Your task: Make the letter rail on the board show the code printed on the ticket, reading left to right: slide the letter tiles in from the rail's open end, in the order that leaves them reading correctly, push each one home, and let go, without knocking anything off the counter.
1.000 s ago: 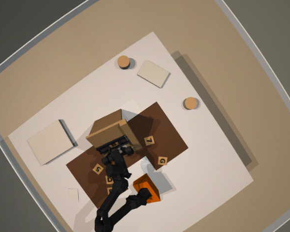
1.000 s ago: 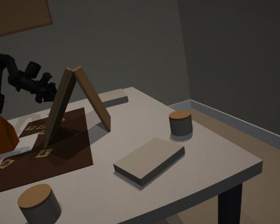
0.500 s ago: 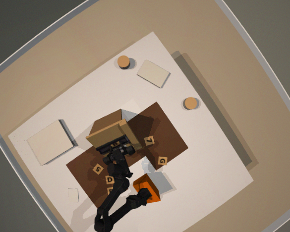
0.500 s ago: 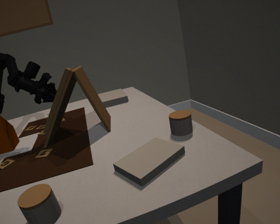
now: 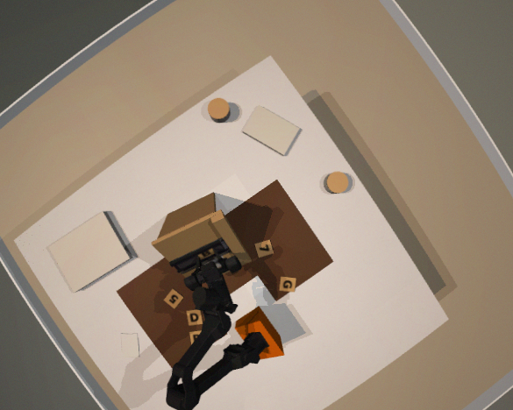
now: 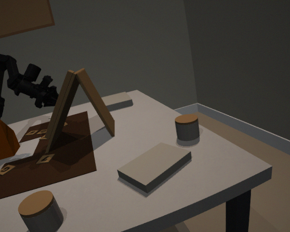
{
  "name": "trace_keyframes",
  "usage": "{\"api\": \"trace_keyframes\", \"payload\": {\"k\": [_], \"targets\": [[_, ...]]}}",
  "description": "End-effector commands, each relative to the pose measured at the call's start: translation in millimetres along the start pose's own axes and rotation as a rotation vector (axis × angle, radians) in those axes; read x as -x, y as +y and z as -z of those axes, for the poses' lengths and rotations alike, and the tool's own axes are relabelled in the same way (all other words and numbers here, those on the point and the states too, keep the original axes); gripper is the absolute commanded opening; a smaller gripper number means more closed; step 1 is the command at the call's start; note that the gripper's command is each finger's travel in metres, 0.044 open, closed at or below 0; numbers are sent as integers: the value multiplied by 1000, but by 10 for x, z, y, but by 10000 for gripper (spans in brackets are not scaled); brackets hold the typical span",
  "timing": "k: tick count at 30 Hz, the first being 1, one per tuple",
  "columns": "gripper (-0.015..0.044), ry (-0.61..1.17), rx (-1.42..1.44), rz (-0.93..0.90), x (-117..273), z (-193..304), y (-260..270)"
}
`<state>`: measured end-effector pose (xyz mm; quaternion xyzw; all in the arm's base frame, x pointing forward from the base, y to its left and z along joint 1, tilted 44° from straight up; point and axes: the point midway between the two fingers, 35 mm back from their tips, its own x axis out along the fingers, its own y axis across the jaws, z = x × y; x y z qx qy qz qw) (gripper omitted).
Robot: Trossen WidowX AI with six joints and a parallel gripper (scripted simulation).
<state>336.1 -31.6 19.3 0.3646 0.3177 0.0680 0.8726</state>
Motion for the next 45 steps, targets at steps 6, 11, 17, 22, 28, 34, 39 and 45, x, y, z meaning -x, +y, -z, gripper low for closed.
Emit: {"api": "trace_keyframes", "payload": {"k": [6,11,17,22,28,34,39,45], "targets": [[0,1,3,-1,-6,2,-64],[0,1,3,-1,-6,1,-92],[0,1,4,0,-6,1,-128],[0,1,4,0,-5,1,-157],[0,1,4,0,-5,2,-191],[0,1,4,0,-5,2,-226],[0,1,4,0,-5,2,-254],[0,1,4,0,-4,2,-272]]}}
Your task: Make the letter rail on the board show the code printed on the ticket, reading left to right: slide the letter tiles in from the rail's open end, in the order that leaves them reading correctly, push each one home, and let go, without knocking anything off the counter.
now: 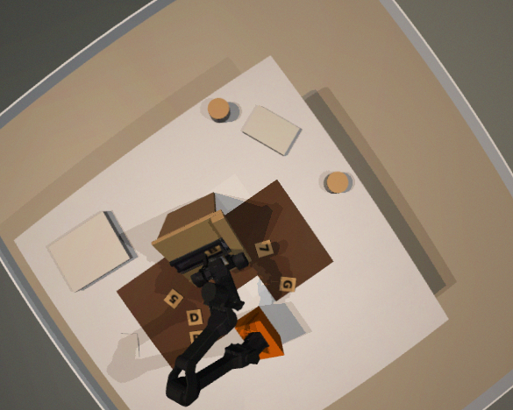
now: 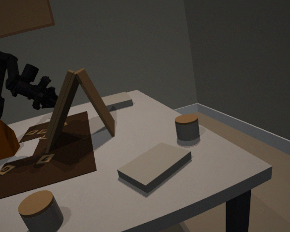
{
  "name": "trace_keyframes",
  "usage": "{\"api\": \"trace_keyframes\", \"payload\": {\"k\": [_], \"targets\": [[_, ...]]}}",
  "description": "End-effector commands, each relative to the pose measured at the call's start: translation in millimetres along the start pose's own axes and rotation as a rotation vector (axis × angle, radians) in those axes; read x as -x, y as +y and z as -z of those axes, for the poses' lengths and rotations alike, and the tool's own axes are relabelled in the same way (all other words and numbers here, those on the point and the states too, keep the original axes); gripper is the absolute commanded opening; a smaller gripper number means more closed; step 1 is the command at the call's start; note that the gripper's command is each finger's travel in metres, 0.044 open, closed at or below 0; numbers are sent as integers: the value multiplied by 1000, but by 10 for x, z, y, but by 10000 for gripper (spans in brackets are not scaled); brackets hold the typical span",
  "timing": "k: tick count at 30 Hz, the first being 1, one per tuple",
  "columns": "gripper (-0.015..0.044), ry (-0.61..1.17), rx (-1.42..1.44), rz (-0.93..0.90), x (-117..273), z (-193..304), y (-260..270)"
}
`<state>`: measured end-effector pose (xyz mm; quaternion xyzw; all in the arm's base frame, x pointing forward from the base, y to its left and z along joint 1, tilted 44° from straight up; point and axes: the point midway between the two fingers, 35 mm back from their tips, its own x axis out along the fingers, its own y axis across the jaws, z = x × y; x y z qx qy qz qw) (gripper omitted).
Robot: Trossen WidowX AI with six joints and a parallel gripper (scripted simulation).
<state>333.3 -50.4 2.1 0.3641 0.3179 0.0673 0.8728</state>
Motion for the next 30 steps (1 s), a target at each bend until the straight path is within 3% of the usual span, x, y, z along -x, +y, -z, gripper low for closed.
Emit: {"api": "trace_keyframes", "payload": {"k": [1,11,30], "targets": [[26,0,0,0,0,0,0],[289,2,3,-1,39,3,-3],[295,2,4,-1,188,4,-13]]}}
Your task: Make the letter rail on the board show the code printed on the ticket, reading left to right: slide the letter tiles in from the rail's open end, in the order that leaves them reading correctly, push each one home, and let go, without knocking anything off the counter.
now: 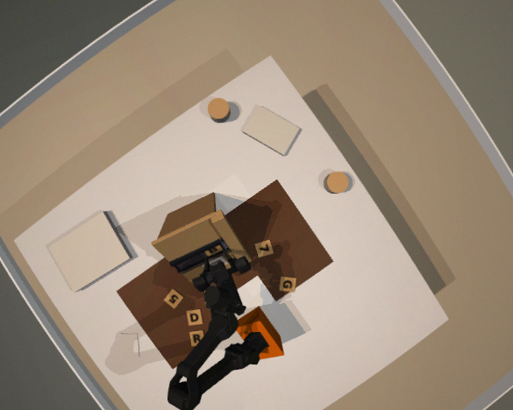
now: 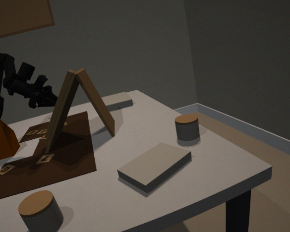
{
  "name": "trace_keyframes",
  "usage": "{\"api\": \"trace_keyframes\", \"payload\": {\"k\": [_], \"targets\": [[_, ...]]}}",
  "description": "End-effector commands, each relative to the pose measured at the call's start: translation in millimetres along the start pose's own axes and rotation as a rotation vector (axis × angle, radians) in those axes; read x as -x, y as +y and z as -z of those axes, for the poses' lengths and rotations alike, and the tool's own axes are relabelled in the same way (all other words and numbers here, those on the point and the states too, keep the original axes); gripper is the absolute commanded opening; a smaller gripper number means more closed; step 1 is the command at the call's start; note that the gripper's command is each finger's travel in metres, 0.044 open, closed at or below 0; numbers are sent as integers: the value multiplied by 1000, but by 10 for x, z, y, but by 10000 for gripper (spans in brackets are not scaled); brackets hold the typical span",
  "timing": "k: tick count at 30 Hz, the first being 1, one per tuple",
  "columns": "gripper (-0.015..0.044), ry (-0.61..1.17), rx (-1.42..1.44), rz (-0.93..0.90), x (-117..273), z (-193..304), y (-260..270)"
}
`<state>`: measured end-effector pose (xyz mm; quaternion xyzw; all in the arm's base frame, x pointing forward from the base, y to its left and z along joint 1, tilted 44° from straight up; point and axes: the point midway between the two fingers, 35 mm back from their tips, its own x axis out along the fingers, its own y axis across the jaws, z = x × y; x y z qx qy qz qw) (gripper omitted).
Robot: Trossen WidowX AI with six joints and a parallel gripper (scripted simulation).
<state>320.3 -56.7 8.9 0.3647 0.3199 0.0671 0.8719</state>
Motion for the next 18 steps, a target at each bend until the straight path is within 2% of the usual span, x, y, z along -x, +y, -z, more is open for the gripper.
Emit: {"api": "trace_keyframes", "payload": {"k": [1,18], "targets": [[295,-2,6,-2,33,0,0],[295,-1,6,-2,124,17,-30]]}}
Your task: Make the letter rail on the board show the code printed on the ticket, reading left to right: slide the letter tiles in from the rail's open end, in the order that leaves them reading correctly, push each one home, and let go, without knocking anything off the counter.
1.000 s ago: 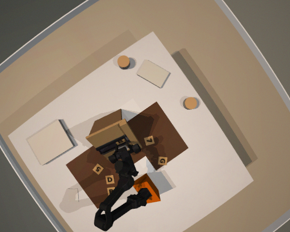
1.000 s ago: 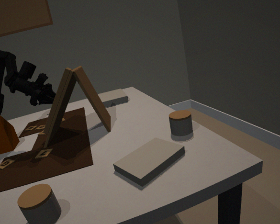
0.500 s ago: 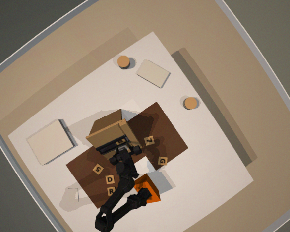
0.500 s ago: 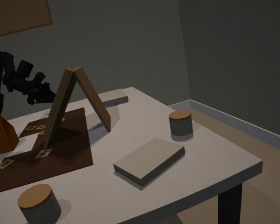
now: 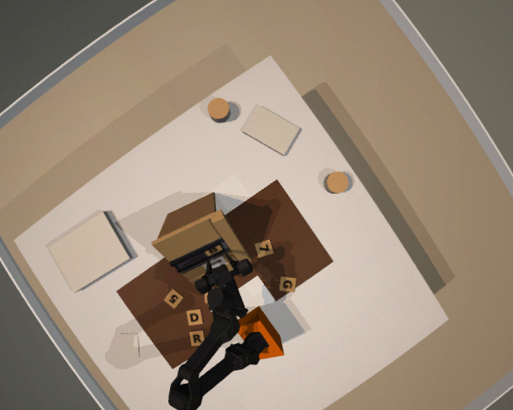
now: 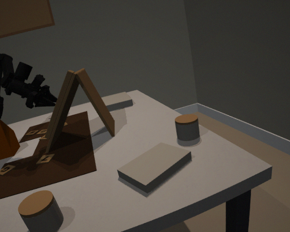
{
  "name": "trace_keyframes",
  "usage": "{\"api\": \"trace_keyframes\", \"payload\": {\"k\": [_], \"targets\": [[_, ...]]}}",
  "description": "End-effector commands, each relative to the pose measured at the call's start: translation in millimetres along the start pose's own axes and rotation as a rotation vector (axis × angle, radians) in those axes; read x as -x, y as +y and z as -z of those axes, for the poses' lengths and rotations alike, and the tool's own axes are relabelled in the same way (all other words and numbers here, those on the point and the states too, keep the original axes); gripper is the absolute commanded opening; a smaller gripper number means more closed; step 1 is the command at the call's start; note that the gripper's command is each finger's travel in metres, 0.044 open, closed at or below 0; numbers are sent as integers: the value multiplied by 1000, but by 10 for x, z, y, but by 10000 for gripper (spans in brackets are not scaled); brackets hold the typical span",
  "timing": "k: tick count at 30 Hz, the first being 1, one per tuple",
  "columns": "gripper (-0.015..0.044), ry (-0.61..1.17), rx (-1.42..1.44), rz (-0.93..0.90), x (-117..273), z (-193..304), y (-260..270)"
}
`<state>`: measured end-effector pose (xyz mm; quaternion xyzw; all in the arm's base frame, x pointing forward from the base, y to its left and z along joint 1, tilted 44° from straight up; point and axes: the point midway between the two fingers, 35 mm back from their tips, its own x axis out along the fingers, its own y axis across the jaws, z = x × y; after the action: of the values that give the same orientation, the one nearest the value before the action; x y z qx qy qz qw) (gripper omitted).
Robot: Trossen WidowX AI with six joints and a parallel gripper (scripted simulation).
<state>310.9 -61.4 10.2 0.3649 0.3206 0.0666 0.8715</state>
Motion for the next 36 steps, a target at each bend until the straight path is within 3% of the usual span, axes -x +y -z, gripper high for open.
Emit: {"api": "trace_keyframes", "payload": {"k": [1,36], "targets": [[295,-2,7,-3,32,-4,6],[295,-2,7,-2,176,-17,20]]}}
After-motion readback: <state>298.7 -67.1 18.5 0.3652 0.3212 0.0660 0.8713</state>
